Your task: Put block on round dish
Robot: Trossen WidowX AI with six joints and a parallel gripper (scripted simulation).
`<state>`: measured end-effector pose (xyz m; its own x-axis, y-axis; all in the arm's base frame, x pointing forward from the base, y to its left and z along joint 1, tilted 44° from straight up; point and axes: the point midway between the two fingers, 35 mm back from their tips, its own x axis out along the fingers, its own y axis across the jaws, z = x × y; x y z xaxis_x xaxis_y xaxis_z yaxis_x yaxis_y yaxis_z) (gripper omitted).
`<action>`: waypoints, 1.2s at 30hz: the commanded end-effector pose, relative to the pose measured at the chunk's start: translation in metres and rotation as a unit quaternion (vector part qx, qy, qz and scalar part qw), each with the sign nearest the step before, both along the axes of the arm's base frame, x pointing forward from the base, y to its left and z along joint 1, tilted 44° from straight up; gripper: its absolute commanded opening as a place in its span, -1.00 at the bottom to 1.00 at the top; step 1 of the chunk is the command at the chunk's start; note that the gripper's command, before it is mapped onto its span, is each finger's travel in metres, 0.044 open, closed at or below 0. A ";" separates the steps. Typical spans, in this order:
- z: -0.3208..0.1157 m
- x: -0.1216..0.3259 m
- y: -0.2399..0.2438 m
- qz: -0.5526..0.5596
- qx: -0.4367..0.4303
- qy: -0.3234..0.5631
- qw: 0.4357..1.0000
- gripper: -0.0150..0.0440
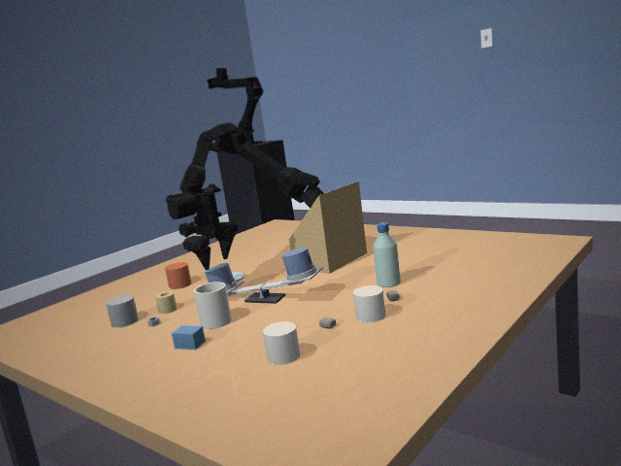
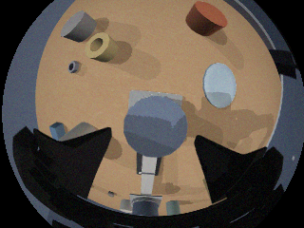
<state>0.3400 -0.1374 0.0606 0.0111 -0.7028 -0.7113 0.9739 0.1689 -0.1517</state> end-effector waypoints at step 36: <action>-0.040 -0.002 -0.037 0.001 0.000 0.005 1.000 0.62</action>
